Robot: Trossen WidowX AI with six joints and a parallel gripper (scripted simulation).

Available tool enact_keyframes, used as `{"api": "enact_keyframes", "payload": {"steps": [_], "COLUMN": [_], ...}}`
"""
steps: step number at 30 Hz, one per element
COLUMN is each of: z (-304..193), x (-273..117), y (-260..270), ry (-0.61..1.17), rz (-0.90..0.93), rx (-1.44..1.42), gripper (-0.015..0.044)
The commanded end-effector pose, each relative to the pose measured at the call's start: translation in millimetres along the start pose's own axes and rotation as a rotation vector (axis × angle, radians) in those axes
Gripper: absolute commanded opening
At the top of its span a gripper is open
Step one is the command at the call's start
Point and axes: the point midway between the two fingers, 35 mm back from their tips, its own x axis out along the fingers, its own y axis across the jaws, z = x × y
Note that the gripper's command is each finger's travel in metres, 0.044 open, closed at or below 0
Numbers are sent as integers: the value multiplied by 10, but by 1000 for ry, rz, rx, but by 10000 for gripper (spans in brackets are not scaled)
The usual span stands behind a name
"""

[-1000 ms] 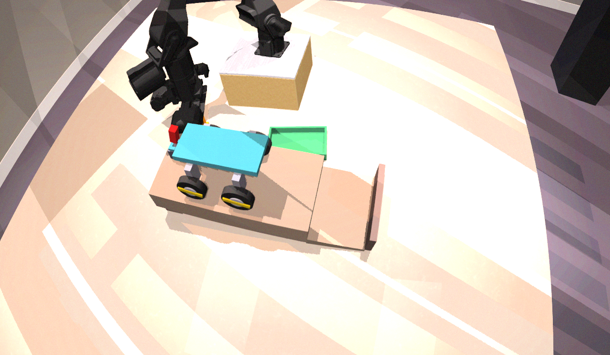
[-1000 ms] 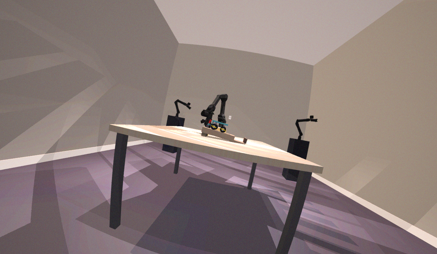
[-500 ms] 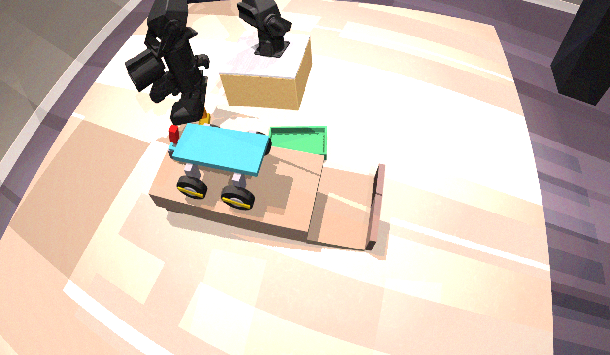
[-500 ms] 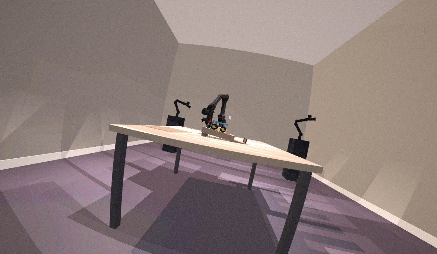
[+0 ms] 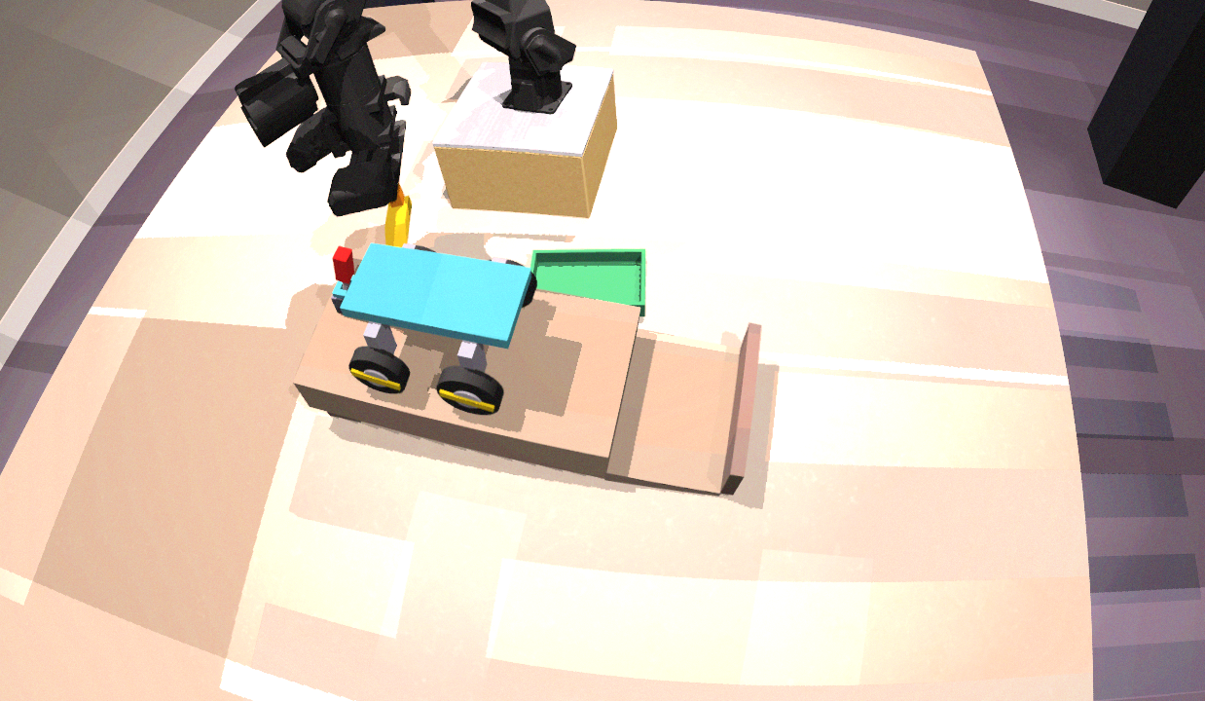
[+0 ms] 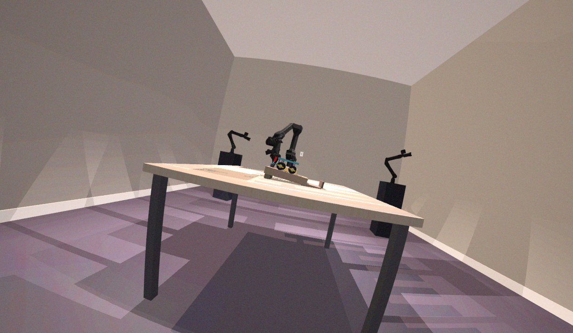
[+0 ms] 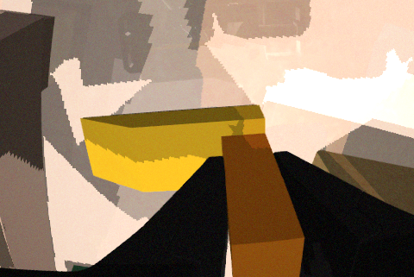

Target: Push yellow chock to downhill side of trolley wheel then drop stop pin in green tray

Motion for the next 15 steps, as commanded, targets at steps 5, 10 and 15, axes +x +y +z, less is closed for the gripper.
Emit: {"api": "enact_keyframes", "payload": {"steps": [5,10,15], "z": [16,20,31], "x": [-274,-414,-546], "y": [16,21,31], "ry": [-13,-13,-13], "rz": [14,14,15], "rx": [-4,-4,-4], "gripper": [0,0,0]}}
